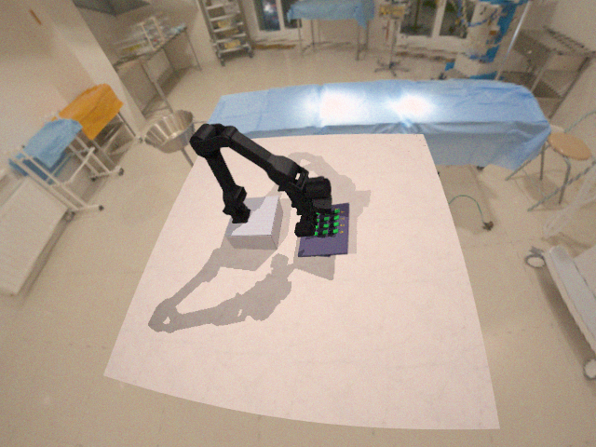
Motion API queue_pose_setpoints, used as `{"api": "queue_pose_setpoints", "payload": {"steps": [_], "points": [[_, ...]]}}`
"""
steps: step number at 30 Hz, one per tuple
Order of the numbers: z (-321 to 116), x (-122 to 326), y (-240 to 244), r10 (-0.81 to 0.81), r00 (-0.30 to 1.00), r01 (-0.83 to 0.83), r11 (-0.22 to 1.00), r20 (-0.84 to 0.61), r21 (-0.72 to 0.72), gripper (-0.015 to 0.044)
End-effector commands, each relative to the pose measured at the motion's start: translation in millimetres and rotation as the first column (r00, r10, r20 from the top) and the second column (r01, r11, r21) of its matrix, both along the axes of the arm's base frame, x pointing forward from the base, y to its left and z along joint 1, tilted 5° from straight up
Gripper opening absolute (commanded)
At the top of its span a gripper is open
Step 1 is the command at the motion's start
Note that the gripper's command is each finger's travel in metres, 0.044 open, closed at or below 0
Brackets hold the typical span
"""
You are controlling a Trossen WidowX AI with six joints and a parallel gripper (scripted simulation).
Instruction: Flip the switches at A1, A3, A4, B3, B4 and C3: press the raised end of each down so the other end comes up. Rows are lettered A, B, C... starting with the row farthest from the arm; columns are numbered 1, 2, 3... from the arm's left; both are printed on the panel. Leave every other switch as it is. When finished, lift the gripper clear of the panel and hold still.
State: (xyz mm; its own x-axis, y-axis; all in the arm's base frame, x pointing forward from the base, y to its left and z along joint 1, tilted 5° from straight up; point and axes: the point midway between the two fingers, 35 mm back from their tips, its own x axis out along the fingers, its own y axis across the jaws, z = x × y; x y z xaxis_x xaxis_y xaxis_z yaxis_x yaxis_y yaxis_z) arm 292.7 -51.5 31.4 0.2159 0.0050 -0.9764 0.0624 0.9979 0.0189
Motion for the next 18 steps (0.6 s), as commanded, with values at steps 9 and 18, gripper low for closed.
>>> {"api": "queue_pose_setpoints", "payload": {"steps": [9, 18], "points": [[5, -40, 33, 0.004, 1.000, -0.004, 1.000, -0.005, 0.003, 0.0000], [-30, -34, 33, 0.004, 1.000, -0.004, 1.000, 0.022, 0.002, 0.0000]]}}
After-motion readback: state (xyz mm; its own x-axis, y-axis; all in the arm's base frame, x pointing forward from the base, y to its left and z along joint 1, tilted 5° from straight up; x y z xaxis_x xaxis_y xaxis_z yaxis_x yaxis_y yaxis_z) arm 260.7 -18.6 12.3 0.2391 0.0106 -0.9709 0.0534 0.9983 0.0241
